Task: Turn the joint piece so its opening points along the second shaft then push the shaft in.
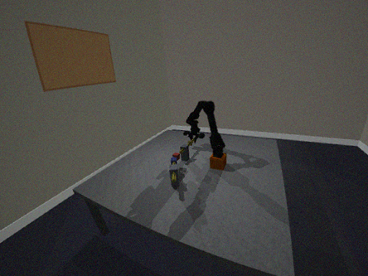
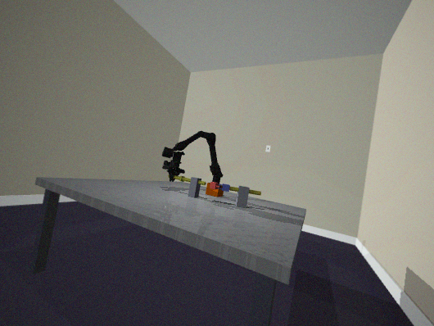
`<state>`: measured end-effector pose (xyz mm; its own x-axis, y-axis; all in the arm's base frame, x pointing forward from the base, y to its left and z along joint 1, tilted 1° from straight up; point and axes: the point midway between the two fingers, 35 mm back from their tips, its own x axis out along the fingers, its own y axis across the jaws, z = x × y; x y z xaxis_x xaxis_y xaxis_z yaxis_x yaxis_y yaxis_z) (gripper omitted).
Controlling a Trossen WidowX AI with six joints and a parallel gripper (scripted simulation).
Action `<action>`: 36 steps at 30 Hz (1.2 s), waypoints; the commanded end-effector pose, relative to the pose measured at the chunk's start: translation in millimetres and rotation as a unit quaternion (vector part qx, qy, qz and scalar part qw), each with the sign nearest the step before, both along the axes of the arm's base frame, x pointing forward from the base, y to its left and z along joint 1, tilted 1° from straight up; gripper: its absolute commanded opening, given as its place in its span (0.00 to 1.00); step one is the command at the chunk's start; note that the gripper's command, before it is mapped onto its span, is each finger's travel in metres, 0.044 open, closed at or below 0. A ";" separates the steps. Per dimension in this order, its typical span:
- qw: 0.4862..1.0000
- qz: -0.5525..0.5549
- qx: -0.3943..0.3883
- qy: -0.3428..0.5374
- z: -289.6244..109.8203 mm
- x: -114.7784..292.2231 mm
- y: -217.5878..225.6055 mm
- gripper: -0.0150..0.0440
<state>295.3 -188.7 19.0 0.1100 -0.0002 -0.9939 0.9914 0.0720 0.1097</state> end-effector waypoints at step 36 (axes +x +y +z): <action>0.999 -0.002 -0.001 0.038 -0.5 -0.7 12.8 0.25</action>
